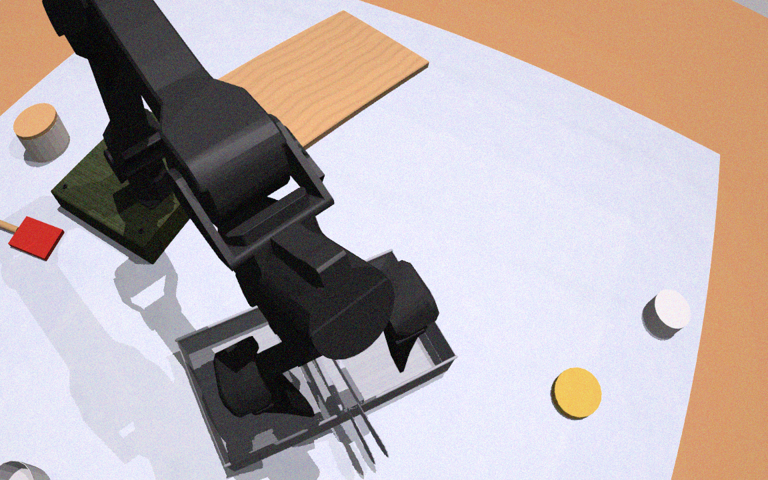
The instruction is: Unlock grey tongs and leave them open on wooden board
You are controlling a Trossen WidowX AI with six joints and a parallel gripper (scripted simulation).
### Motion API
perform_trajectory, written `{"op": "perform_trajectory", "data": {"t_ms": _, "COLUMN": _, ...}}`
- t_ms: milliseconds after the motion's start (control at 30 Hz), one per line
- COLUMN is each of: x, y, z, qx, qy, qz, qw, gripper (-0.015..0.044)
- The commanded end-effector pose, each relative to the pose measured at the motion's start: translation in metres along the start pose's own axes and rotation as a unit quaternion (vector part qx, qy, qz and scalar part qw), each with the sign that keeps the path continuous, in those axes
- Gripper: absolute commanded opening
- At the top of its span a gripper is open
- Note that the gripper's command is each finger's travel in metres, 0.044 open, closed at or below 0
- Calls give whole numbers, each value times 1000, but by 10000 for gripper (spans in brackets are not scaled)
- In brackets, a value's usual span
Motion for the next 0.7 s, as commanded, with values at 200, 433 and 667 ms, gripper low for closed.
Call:
{"op": "perform_trajectory", "data": {"t_ms": 200, "x": 106, "y": -2, "z": -36, "qx": 68, "qy": -231, "qz": 29, "qw": 970, "gripper": 440}}
{"op": "perform_trajectory", "data": {"t_ms": 433, "x": 100, "y": -3, "z": -39, "qx": 68, "qy": -231, "qz": 29, "qw": 970, "gripper": 440}}
{"op": "perform_trajectory", "data": {"t_ms": 667, "x": 99, "y": -3, "z": -40, "qx": 68, "qy": -231, "qz": 29, "qw": 970, "gripper": 440}}
Point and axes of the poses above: the point midway between the two fingers, 35 mm back from their tips, its own z axis back along the fingers, its own y axis across the jaws, x = y × z, the point moved 1 cm from there along z, back along the fingers, and after that the axes turned 9 degrees about z, right-handed, at the moved point
